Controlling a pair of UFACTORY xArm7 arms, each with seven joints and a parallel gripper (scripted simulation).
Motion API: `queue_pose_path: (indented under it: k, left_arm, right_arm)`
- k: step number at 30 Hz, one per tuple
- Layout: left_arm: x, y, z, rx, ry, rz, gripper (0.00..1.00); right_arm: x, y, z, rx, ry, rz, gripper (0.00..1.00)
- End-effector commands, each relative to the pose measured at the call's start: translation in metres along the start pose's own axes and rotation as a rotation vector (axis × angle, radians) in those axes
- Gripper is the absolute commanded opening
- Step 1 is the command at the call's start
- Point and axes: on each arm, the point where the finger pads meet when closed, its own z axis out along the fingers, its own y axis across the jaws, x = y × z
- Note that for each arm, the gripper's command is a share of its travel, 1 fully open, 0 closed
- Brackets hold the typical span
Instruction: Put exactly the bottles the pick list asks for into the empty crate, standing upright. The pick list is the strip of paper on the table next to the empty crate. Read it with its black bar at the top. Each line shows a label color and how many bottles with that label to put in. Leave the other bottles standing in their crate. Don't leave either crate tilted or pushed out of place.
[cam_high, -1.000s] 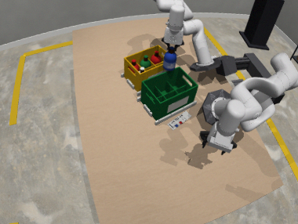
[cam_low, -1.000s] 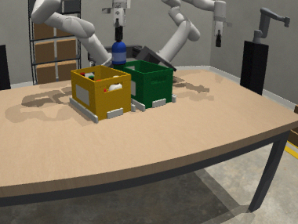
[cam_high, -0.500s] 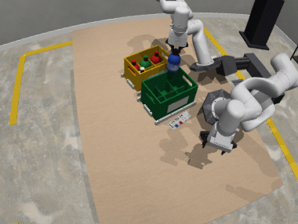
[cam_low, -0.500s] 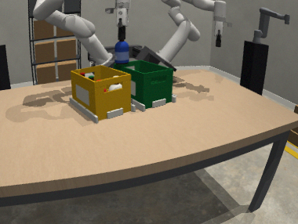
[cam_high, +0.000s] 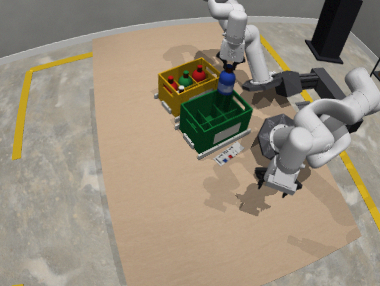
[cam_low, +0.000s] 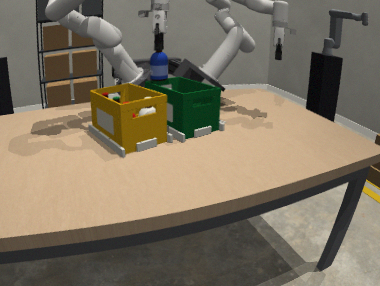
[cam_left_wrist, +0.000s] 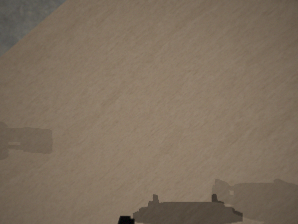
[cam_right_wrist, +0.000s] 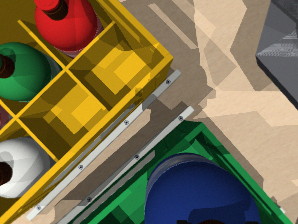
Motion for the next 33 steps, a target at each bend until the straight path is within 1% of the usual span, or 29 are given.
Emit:
queue_pose_path:
  k: [1, 5, 33]
  left_arm:
    - [0.0008, 0.0002, -0.0011, -0.001, 0.003, -0.001, 1.0]
    - [0.0008, 0.0002, -0.0011, -0.001, 0.003, -0.001, 1.0]
    - [0.0008, 0.0002, -0.0011, -0.001, 0.003, -0.001, 1.0]
  right_arm:
    - [-0.004, 0.007, -0.0013, 0.001, -0.003, 0.0, 0.0]
    - [-0.0075, 0.0148, -0.0013, 0.001, -0.003, 0.0, 0.0]
    - [-0.0073, 0.0147, -0.0013, 0.001, -0.003, 0.0, 0.0]
